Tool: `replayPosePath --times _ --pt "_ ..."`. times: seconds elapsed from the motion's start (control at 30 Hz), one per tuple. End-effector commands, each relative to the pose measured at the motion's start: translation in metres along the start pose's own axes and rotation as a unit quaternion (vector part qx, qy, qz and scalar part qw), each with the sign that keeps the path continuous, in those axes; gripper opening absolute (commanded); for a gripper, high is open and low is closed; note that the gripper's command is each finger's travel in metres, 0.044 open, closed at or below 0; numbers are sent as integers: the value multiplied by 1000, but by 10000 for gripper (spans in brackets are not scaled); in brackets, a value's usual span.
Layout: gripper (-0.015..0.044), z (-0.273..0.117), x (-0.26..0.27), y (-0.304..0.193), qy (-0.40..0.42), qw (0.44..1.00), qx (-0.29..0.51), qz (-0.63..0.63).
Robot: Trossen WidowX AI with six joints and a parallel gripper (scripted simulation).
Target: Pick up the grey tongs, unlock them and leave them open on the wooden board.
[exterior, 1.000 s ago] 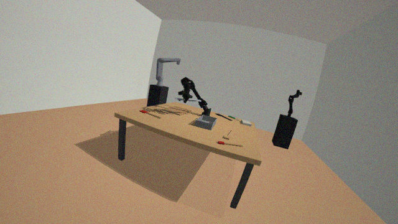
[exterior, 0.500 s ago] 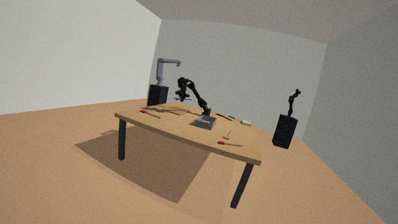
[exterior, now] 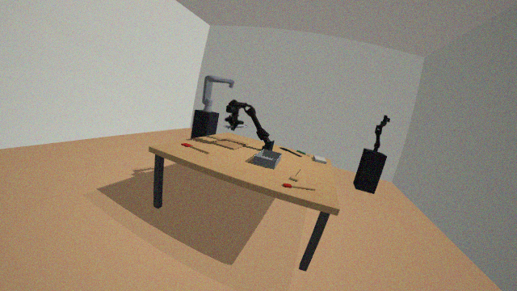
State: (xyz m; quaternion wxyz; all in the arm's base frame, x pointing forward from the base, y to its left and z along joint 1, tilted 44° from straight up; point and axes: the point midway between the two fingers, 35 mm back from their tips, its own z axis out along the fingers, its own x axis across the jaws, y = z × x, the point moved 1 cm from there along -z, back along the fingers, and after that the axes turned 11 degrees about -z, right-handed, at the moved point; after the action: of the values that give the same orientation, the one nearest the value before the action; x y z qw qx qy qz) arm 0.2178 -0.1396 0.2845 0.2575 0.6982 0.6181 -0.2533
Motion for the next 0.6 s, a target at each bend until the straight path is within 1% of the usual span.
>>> replayPosePath --times 0.0,0.43,0.57 --pt "-150 -3 -12 -18 1 1000 -4 -28" --pt "-150 -10 -47 -85 -17 991 -1 -133" --pt "-150 -12 -49 -92 -19 989 0 -145"
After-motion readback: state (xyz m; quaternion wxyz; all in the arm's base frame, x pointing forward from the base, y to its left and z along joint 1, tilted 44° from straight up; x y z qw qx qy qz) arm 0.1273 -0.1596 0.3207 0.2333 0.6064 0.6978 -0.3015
